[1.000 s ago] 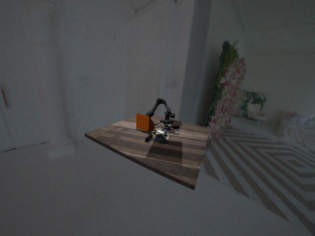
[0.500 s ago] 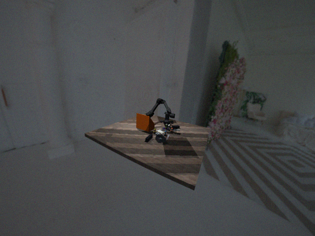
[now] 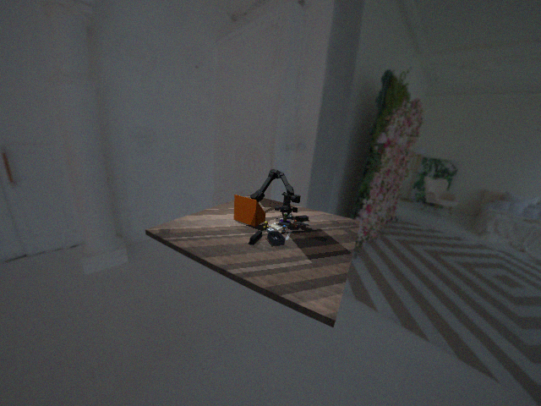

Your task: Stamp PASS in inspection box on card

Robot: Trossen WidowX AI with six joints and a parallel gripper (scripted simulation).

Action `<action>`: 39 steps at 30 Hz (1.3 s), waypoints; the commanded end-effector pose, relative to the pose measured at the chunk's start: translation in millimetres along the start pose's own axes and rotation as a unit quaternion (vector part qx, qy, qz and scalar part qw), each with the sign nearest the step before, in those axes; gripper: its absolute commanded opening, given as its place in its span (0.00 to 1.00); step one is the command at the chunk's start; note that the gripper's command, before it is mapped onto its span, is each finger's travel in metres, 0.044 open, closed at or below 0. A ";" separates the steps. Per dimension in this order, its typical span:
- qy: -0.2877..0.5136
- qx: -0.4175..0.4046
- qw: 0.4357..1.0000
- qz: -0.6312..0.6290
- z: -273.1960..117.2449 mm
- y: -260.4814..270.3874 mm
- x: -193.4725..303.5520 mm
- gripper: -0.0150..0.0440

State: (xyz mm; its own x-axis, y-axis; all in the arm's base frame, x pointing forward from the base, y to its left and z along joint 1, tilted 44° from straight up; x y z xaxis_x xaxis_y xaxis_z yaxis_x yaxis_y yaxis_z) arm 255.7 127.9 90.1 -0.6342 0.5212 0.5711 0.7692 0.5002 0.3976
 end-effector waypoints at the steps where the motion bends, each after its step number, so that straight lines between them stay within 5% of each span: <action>1: -0.002 -0.002 1.000 -0.003 -3.2 1.7 -0.5 0.25; 39: -0.003 -0.001 1.000 -0.003 -52.4 1.7 -1.2 0.25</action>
State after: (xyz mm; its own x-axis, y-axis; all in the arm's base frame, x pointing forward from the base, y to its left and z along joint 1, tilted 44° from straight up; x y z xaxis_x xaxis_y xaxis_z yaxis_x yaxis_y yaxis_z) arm 259.7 94.2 123.6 -0.6326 0.5227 0.5716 0.7703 0.5009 0.3945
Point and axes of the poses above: the point midway between the two fingers, 35 mm back from their tips, its own z axis out along the fingers, its own y axis across the jaws, x = y × z, the point moved 4 cm from there along -z, back along the fingers, and after that the axes turned 8 degrees about -z, right-handed, at the moved point
